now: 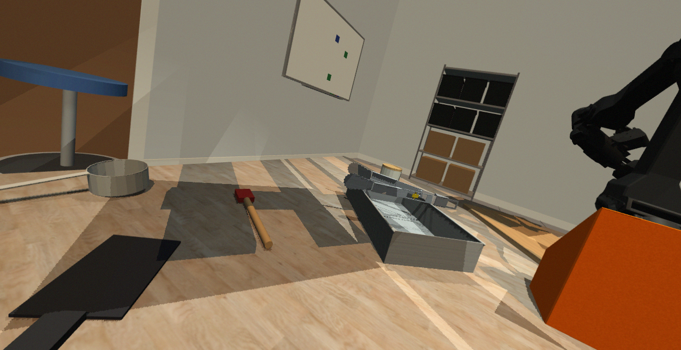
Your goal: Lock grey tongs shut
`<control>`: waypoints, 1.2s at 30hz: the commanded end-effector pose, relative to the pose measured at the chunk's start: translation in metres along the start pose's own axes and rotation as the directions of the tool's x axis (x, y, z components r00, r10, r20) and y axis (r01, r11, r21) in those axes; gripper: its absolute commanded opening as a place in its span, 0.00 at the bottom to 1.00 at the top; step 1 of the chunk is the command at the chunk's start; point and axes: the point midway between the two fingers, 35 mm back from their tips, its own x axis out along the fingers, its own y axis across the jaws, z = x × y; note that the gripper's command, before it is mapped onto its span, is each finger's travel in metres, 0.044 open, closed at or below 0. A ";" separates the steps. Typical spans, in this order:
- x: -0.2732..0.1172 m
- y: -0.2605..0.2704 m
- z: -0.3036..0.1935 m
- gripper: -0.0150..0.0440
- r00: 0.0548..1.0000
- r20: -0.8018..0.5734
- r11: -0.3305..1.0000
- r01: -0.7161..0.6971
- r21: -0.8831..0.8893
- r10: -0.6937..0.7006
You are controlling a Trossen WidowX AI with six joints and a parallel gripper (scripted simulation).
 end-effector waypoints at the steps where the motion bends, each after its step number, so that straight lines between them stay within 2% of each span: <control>1: -0.005 0.012 -0.041 1.00 0.989 -0.147 0.993 -0.046 -0.110 0.030; 6: -0.017 0.017 -0.087 1.00 0.957 -0.290 0.963 -0.105 -0.249 0.030; 10: -0.043 0.018 -0.142 1.00 0.893 -0.450 0.861 -0.238 -0.450 0.011; 14: -0.086 0.014 -0.196 1.00 0.802 -0.597 0.680 -0.427 -0.596 -0.020; 18: -0.140 0.001 -0.243 1.00 0.699 -0.711 0.429 -0.623 -0.654 -0.070; 20: -0.169 -0.007 -0.260 1.00 0.640 -0.763 0.327 -0.705 -0.630 -0.092; 24: -0.231 -0.030 -0.286 1.00 0.540 -0.828 0.021 -0.835 -0.549 -0.152; 28: -0.292 -0.058 -0.301 1.00 0.450 -0.868 -0.240 -0.885 -0.400 -0.211; 32: -0.350 -0.094 -0.303 1.00 0.386 -0.880 -0.515 -0.833 -0.203 -0.276; 36: -0.401 -0.137 -0.297 1.00 0.363 -0.869 -0.750 -0.661 0.014 -0.335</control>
